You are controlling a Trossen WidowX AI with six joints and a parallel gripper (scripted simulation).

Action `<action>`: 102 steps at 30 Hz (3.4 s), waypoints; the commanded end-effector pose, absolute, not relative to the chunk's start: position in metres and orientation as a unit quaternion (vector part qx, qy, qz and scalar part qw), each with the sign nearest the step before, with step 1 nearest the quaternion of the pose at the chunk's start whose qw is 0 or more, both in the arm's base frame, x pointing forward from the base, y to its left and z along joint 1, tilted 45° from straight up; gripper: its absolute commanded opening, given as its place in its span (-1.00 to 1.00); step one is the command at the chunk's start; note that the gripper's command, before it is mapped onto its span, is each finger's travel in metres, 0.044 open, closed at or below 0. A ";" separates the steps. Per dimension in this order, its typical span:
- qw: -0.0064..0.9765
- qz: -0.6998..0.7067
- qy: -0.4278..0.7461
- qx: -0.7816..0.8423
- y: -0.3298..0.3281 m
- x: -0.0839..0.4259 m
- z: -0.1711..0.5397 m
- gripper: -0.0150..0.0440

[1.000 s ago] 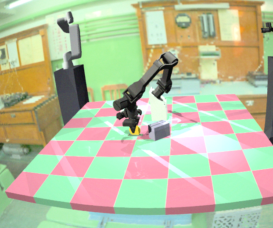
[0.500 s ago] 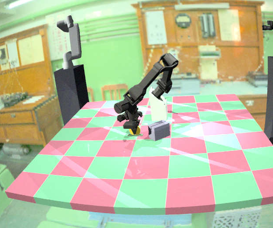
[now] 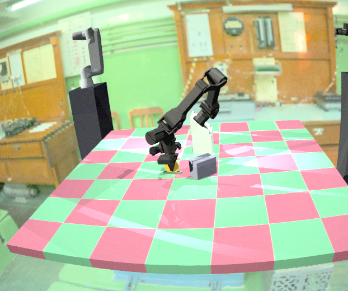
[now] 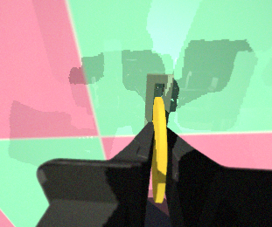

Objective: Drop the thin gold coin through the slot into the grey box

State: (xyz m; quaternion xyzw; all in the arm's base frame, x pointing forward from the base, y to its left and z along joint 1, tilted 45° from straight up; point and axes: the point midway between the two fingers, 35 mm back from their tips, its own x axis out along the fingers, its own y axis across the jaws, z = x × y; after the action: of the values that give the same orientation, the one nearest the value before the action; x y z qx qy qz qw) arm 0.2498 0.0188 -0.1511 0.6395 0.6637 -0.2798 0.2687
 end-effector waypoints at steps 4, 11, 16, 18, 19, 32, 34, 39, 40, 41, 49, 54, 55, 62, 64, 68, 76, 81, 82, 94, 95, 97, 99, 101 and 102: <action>0.278 -0.274 0.662 0.640 0.010 0.254 -0.145 -0.49; 0.275 -0.278 0.661 0.640 -0.002 0.256 -0.134 -0.49; 0.274 -0.280 0.661 0.640 -0.011 0.257 -0.125 -0.49; 0.273 -0.281 0.661 0.641 -0.014 0.257 -0.122 -0.49; 0.273 -0.281 0.661 0.641 -0.016 0.257 -0.120 -0.49; 0.265 -0.287 0.661 0.641 -0.037 0.256 -0.096 -0.49; 0.264 -0.288 0.661 0.641 -0.040 0.255 -0.092 -0.49; 0.260 -0.290 0.661 0.641 -0.047 0.254 -0.083 -0.49; 0.260 -0.290 0.661 0.641 -0.048 0.254 -0.083 -0.49; 0.262 -0.288 0.662 0.641 -0.048 0.254 -0.083 -0.49; 0.339 -0.204 0.693 0.603 -0.048 0.251 -0.083 -0.49; 0.389 -0.144 0.707 0.572 -0.048 0.249 -0.082 -0.49; 0.399 -0.132 0.710 0.565 -0.048 0.248 -0.082 -0.49; 0.463 -0.047 0.721 0.514 -0.049 0.246 -0.082 -0.49; 0.479 -0.025 0.722 0.499 -0.049 0.245 -0.082 -0.49; 0.485 -0.016 0.722 0.494 -0.049 0.245 -0.082 -0.49; 0.486 -0.019 0.722 0.493 -0.039 0.251 -0.071 -0.49; 0.487 -0.020 0.721 0.492 -0.031 0.256 -0.062 -0.49; 0.487 -0.020 0.721 0.492 -0.029 0.256 -0.060 -0.49; 0.488 -0.021 0.721 0.492 -0.008 0.265 -0.039 -0.49; 0.488 -0.021 0.721 0.492 -0.006 0.265 -0.038 -0.49; 0.488 -0.021 0.721 0.493 -0.002 0.266 -0.034 -0.49; 0.487 -0.021 0.721 0.493 0.001 0.267 -0.031 -0.49; 0.487 -0.021 0.721 0.493 0.005 0.268 -0.027 -0.49; 0.487 -0.021 0.721 0.493 0.007 0.268 -0.025 -0.49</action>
State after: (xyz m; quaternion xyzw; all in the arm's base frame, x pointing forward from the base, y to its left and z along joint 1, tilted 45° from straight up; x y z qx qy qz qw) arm 0.2695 0.0008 -0.0301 0.4902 0.7195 -0.0202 0.4916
